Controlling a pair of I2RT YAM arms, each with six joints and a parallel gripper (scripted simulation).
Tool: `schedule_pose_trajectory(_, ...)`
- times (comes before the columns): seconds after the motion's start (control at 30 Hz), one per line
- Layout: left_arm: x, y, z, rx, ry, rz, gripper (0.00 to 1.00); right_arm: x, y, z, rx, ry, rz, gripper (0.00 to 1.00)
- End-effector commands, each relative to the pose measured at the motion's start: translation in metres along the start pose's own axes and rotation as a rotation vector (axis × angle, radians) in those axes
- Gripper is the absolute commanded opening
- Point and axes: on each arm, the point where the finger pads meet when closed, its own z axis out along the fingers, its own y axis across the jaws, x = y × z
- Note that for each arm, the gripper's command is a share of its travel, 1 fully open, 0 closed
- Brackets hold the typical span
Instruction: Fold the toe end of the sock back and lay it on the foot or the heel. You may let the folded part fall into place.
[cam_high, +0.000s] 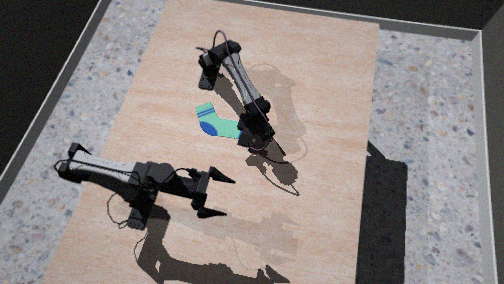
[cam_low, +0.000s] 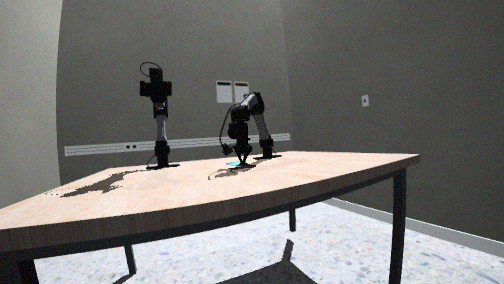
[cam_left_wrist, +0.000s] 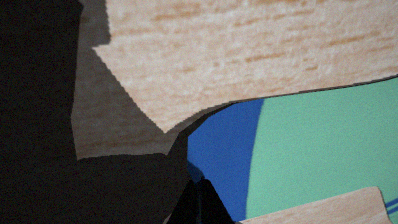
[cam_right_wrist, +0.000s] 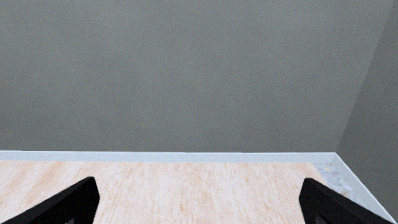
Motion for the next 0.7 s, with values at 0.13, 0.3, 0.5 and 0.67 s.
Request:
schedule_pose_trajectory(0.13,-0.007,0.010,-0.012,-0.032,-0.042,0.012,0.03,-0.013,0.000,-0.003,0.000,-0.033,-0.001,1.00)
schedule_pose_trajectory(0.3,0.004,-0.018,0.034,0.090,0.065,-0.001,0.03,-0.013,0.000,-0.003,0.000,-0.033,-0.001,1.00)
schedule_pose_trajectory(0.5,0.000,-0.017,-0.004,-0.046,-0.011,0.002,0.03,-0.013,0.000,-0.003,0.000,-0.033,-0.001,1.00)
schedule_pose_trajectory(0.67,-0.005,-0.017,-0.029,-0.121,-0.073,-0.002,0.03,-0.013,0.000,-0.003,0.000,-0.033,-0.001,1.00)
